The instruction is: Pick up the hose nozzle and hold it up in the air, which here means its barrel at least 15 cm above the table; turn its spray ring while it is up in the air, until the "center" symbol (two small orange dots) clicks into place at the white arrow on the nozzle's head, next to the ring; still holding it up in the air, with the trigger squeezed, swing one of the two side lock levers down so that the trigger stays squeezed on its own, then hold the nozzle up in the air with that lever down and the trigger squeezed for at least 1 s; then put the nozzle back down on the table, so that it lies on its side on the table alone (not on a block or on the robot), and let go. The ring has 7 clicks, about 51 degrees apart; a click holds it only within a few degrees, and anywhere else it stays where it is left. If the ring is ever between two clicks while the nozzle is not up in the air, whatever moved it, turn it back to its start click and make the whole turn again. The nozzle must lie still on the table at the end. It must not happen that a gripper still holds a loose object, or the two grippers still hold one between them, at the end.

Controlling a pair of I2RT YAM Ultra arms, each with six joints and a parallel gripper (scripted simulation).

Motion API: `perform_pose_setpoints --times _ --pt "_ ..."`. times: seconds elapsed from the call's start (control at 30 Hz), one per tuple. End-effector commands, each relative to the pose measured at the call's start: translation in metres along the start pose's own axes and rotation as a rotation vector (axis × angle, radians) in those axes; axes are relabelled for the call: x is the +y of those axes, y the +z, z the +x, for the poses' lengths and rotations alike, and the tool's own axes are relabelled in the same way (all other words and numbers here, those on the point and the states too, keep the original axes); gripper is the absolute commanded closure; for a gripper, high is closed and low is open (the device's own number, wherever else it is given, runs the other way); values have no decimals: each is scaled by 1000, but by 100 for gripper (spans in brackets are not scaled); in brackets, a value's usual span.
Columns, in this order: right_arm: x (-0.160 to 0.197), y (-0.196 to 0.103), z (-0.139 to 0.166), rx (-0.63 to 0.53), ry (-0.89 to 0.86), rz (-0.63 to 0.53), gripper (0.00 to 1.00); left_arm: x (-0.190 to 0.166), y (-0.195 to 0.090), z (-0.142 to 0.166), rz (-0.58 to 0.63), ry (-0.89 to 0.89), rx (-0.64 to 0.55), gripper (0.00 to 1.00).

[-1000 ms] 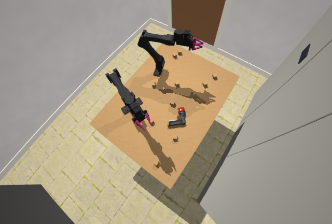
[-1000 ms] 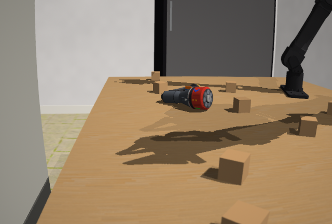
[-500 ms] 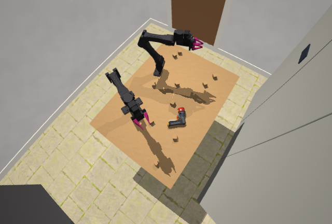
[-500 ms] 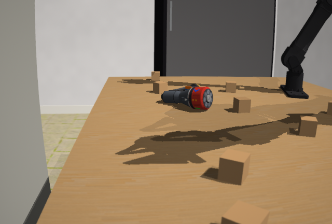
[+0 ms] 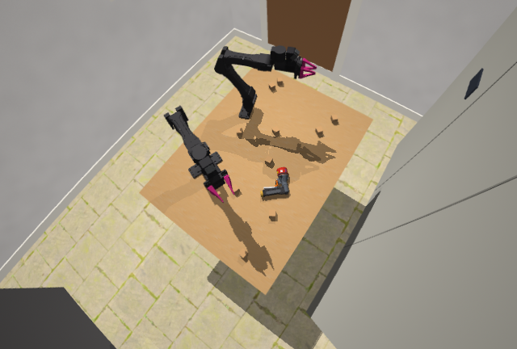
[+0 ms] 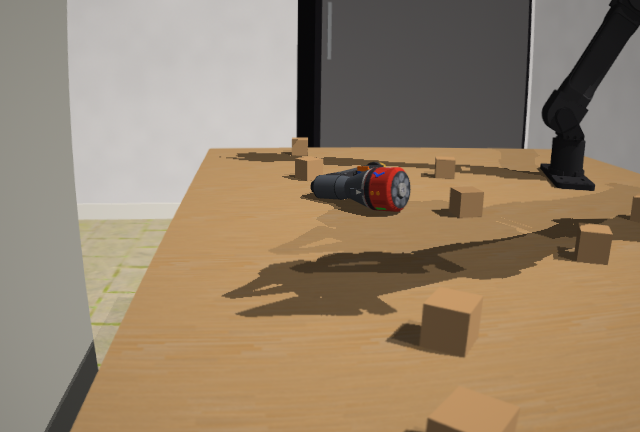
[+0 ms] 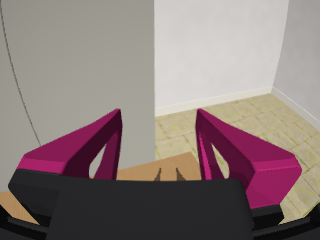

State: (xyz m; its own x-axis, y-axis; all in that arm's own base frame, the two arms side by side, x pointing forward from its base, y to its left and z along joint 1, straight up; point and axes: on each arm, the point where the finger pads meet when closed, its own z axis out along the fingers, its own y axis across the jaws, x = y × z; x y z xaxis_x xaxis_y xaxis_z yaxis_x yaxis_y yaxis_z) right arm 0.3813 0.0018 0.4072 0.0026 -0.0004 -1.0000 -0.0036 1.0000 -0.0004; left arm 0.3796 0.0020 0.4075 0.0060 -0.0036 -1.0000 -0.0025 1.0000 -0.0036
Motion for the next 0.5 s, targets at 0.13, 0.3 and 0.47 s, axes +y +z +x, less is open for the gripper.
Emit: perform_pose_setpoints --times 0.13,0.3,0.47 --pt "-2 -1 -8 -13 6 6 50 1 -12 -19 -6 3 -57 63" --pt "-3 1 -7 -10 6 7 50 1 -11 -17 -6 3 -53 63" --pt "-3 2 -5 -8 6 9 50 2 -11 -15 -7 3 -49 63"
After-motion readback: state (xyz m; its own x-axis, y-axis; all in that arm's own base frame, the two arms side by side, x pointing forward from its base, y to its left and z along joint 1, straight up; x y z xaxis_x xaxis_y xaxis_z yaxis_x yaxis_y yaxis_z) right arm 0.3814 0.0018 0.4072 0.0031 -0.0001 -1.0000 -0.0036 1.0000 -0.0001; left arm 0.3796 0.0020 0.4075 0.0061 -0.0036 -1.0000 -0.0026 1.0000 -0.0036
